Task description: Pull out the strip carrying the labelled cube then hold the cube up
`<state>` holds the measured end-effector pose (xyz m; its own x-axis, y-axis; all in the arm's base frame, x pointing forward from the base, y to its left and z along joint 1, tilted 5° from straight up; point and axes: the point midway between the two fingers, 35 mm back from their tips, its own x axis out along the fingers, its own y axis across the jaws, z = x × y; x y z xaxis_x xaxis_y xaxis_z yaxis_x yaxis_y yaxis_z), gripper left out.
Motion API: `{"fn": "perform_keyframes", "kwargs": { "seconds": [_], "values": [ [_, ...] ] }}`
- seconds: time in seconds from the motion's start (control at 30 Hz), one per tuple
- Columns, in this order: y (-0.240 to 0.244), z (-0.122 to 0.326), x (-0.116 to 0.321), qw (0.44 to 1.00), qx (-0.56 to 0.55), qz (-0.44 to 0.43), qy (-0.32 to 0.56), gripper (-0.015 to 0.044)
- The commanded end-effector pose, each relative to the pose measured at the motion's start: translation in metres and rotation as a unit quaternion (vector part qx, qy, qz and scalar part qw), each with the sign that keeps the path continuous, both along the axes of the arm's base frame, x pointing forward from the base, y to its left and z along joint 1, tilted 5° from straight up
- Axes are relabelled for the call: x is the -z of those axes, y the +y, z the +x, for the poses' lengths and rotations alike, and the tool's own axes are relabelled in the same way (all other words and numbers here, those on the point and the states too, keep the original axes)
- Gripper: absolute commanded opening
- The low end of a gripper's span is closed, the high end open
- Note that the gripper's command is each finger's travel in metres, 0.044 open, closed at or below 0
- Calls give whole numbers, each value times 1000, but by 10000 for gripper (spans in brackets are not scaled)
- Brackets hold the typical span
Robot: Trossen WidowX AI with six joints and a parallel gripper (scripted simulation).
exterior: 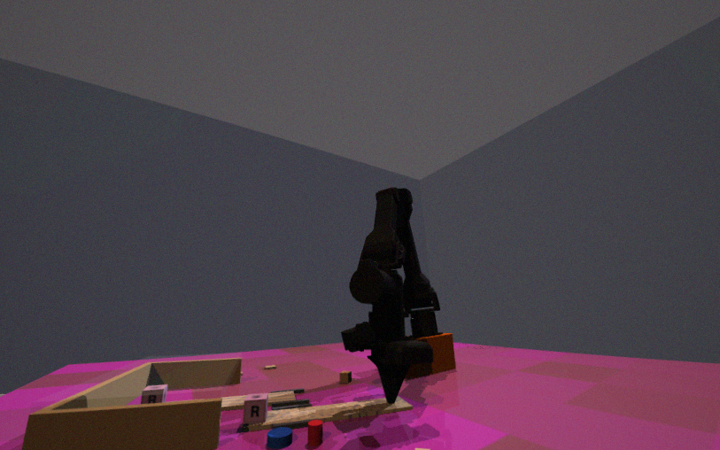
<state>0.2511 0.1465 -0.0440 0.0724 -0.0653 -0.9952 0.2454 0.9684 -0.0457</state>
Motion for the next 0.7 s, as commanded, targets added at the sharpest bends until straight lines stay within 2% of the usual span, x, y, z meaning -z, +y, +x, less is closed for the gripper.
{"fn": "perform_keyframes", "kwargs": {
  "seconds": [0.0, 0.27, 0.43, 0.6, 0.67],
  "values": [
    [-2, -7, 4, 1000, 1, -1, 13, 0],
    [-2, -7, 4, 1000, 1, -1, 13, 0],
    [3, -1, -41, 1000, 1, -1, 12, 0],
    [3, -1, -44, 1000, 1, -1, 12, 0],
    [1, 10, -43, 1000, 27, 1, 10, 53]
  ]
}}
